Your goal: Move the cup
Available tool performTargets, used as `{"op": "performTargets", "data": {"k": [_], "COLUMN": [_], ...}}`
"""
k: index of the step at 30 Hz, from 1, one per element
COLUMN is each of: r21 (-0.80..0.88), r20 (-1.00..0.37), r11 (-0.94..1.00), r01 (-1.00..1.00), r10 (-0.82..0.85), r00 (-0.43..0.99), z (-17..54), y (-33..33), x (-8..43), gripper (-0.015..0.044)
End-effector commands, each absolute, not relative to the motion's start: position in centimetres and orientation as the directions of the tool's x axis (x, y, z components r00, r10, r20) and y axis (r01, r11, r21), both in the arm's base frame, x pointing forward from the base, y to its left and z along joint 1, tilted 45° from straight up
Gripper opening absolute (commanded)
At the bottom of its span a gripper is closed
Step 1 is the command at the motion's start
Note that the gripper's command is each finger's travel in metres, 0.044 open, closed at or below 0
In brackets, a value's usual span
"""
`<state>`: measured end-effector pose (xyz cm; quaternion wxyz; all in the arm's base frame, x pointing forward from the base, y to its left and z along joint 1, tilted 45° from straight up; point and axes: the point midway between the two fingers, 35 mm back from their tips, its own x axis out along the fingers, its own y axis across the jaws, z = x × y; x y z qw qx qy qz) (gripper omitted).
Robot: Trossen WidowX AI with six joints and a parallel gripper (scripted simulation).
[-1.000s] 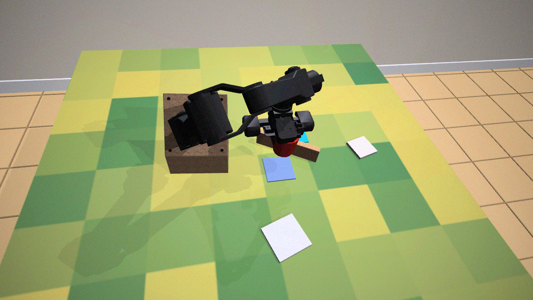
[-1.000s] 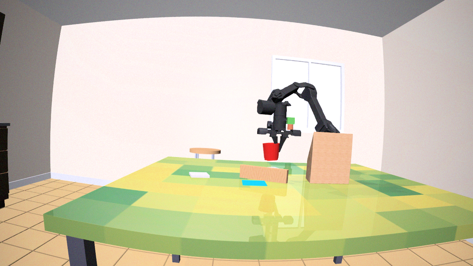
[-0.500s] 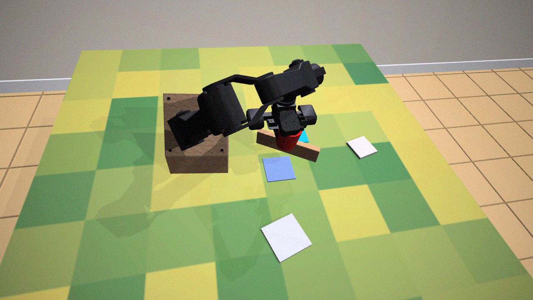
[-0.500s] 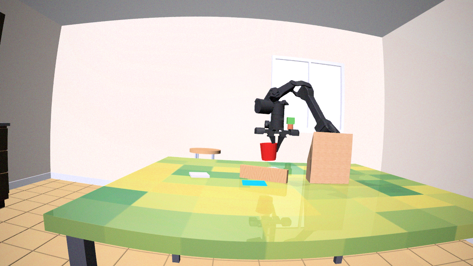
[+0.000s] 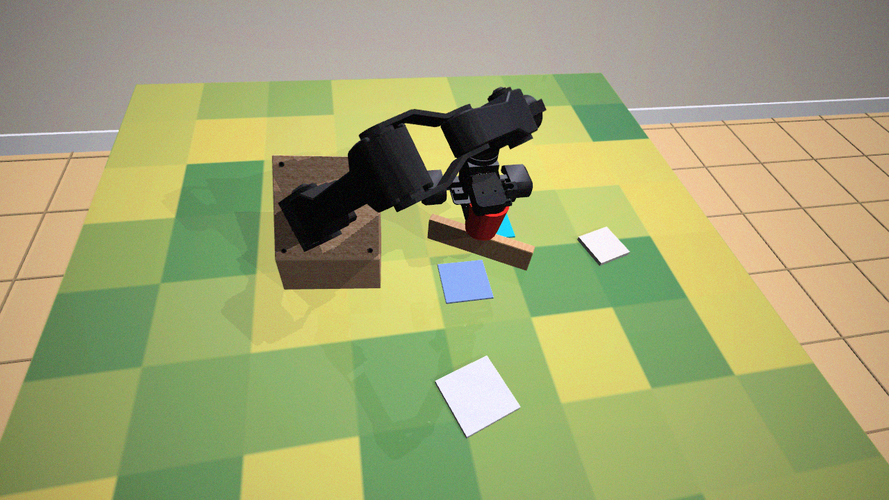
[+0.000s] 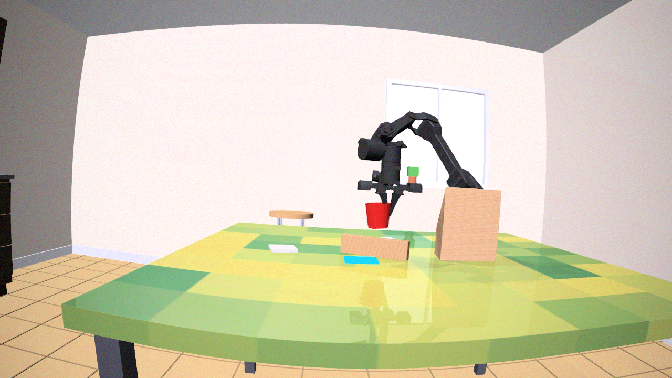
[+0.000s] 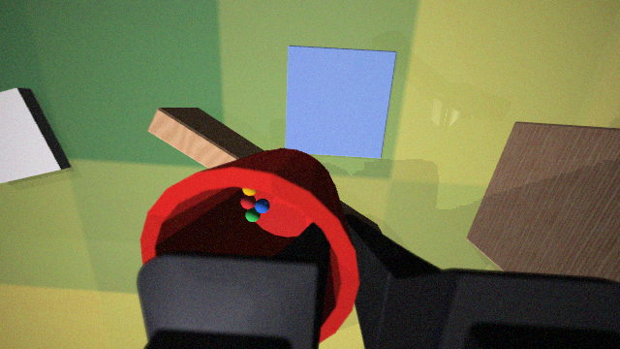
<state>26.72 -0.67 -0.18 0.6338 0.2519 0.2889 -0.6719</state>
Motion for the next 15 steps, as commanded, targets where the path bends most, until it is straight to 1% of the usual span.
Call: {"op": "performTargets", "data": {"k": [1,15], "r21": [-0.065,-0.064], "r20": [-0.708,-0.709], "r11": [-0.034,-0.035], "r01": [0.997,0.997], "r10": [-0.703,-0.702], "r00": [-0.071,-0.07], "z": [-0.7,-2.3], "y": [-0.1,1.5], "x": [27.1,28.4], "gripper": [0.0,0.0]}}
